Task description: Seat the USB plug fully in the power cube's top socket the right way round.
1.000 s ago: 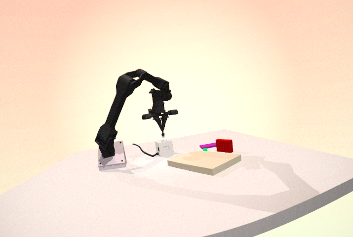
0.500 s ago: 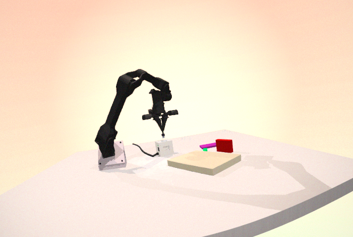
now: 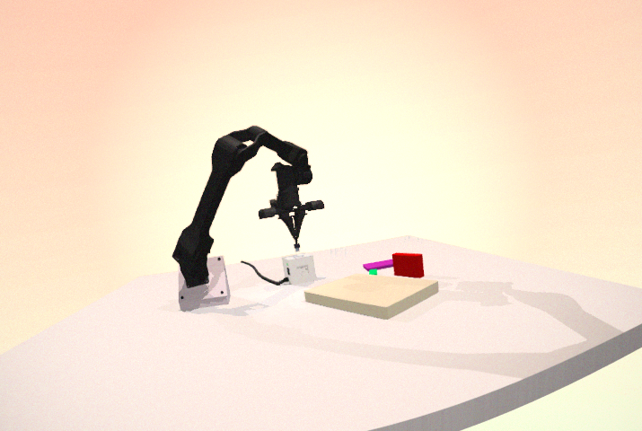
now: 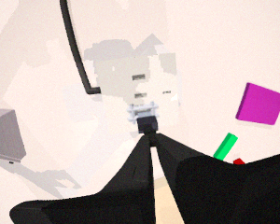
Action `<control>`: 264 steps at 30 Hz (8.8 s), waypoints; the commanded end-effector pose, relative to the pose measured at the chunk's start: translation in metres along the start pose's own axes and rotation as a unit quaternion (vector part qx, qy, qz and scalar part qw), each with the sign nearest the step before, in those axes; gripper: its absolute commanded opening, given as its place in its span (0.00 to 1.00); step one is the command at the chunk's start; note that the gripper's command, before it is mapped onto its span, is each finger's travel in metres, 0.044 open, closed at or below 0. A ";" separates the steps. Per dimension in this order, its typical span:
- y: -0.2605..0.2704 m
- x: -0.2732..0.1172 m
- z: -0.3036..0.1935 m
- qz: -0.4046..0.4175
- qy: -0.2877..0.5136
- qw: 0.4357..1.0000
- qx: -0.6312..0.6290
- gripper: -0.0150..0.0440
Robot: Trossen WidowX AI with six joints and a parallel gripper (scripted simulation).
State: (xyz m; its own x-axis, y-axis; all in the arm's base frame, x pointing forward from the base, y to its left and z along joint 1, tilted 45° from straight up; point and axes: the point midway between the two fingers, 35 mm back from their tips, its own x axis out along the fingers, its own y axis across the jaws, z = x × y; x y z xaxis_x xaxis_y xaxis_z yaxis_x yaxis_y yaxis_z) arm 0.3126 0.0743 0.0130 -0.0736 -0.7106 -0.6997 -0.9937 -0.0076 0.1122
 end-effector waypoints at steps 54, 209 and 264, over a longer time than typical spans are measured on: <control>0.000 0.008 -0.001 0.001 0.014 1.000 0.005 0.25; 0.000 0.027 -0.001 0.001 0.014 1.000 0.005 0.25; 0.001 0.021 0.000 -0.001 0.013 1.000 0.006 0.42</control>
State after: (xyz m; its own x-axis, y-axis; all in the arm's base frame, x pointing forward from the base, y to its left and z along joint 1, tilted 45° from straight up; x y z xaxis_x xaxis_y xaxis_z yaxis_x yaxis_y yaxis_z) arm 0.3104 0.0574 -0.0033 -0.0681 -0.7287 -0.6814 -0.9948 -0.0025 0.1022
